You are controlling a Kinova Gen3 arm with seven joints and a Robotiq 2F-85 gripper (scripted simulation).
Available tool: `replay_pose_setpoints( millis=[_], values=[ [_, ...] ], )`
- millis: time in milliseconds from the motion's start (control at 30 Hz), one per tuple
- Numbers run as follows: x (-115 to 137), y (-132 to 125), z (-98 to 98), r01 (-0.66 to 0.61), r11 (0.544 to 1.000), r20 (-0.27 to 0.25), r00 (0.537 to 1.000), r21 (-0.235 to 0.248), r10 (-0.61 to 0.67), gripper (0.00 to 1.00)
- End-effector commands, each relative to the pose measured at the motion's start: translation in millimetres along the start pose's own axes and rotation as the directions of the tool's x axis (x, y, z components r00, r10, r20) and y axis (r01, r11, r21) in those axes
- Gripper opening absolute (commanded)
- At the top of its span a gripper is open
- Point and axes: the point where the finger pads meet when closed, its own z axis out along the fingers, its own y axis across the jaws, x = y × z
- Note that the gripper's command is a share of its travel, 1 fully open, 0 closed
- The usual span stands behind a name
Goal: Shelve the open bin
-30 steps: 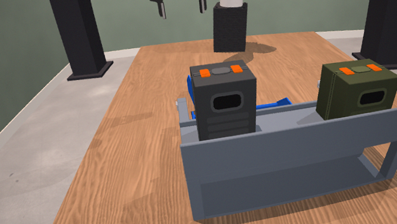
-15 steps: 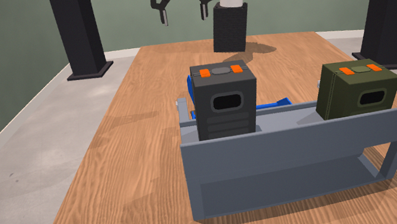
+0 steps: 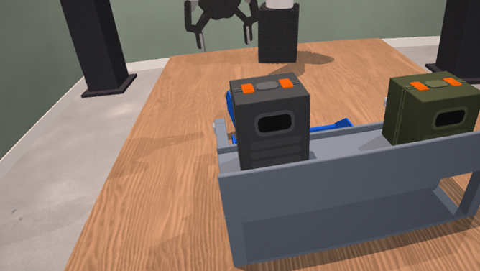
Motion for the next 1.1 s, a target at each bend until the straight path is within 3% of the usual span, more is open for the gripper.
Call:
replay_pose_setpoints(
  millis=[0, 67, 1067],
  values=[
    [0, 1, 22.0, -0.001, 1.0, -0.001, 1.0, -0.002, 0.001, 1.0],
    [0, 1, 39.6, -0.001, 1.0, -0.001, 1.0, -0.002, 0.001, 1.0],
    [0, 1, 28.7, -0.001, 1.0, -0.001, 1.0, -0.002, 0.001, 1.0]
  ],
)
